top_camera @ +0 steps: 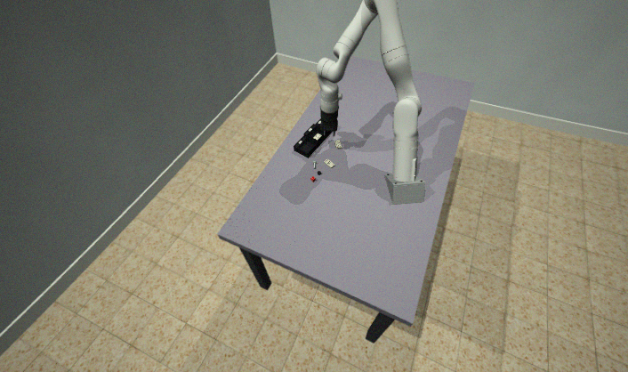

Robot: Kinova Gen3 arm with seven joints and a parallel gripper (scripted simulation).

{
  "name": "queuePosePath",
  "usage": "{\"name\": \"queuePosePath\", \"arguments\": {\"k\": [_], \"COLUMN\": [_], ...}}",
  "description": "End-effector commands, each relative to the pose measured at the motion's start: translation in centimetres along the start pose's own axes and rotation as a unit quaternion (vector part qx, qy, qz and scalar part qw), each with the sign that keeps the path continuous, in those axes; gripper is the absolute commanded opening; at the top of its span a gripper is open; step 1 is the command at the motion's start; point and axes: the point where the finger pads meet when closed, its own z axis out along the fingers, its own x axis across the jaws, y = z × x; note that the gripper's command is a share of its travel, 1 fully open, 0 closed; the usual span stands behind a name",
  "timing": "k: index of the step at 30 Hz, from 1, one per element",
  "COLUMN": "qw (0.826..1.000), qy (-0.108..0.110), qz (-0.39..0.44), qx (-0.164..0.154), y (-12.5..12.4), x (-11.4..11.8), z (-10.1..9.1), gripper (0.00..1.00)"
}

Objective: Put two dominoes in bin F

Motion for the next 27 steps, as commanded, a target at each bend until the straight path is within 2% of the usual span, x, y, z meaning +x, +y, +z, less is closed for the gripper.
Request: {"name": "queuePosePath", "arguments": {"k": [1, 3, 5, 8, 27], "qw": [0.999, 0.995, 0.988, 0.985, 0.985], "qy": [-0.005, -0.004, -0.004, -0.004, -0.004], "qz": [-0.052, -0.102, -0.152, -0.173, -0.173], "qx": [0.005, 0.005, 0.005, 0.005, 0.005], "y": [-0.2, 0.1, 0.1, 0.1, 0.0], "x": [2.5, 4.1, 4.3, 4.3, 4.3], "z": [-0.4, -0.4, -0.4, -0.4, -0.4], "gripper": [0.79, 0.79, 0.79, 0.79, 0.79]}}
